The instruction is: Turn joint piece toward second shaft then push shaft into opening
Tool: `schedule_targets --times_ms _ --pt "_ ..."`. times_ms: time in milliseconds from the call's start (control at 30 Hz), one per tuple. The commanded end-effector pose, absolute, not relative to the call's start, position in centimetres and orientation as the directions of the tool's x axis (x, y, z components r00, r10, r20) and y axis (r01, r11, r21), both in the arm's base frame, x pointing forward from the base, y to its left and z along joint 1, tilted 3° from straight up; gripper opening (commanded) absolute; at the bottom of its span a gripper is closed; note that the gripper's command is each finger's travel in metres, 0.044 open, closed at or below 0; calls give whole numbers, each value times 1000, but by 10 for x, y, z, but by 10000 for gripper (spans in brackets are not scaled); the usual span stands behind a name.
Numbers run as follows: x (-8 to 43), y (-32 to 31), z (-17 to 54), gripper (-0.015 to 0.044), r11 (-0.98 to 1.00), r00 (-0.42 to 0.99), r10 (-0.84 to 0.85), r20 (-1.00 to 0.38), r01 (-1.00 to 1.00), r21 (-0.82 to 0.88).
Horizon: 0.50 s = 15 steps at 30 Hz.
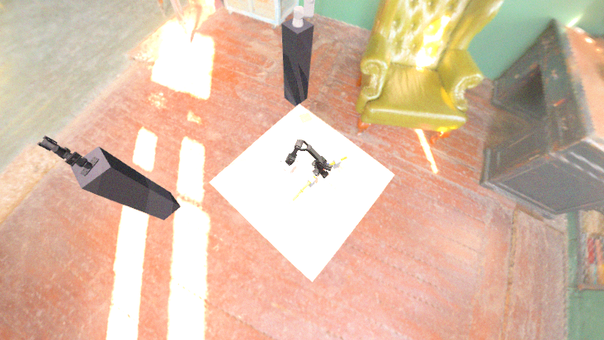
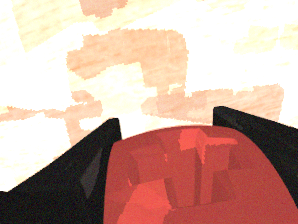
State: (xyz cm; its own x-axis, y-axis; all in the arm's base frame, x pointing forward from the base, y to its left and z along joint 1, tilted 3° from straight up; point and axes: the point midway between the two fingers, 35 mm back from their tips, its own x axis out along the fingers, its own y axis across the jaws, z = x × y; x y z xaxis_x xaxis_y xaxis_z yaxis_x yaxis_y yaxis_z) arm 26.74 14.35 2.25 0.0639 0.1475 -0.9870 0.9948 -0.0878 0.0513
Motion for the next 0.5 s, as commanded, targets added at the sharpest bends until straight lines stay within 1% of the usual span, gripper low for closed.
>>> schedule_targets --times_ms 0,267,467 --pt "268 143 23 0 -67 62 136 -989 996 54" --pt "274 143 27 0 53 57 67 -996 997 61" --pt "275 143 27 0 66 56 60 -997 996 60"
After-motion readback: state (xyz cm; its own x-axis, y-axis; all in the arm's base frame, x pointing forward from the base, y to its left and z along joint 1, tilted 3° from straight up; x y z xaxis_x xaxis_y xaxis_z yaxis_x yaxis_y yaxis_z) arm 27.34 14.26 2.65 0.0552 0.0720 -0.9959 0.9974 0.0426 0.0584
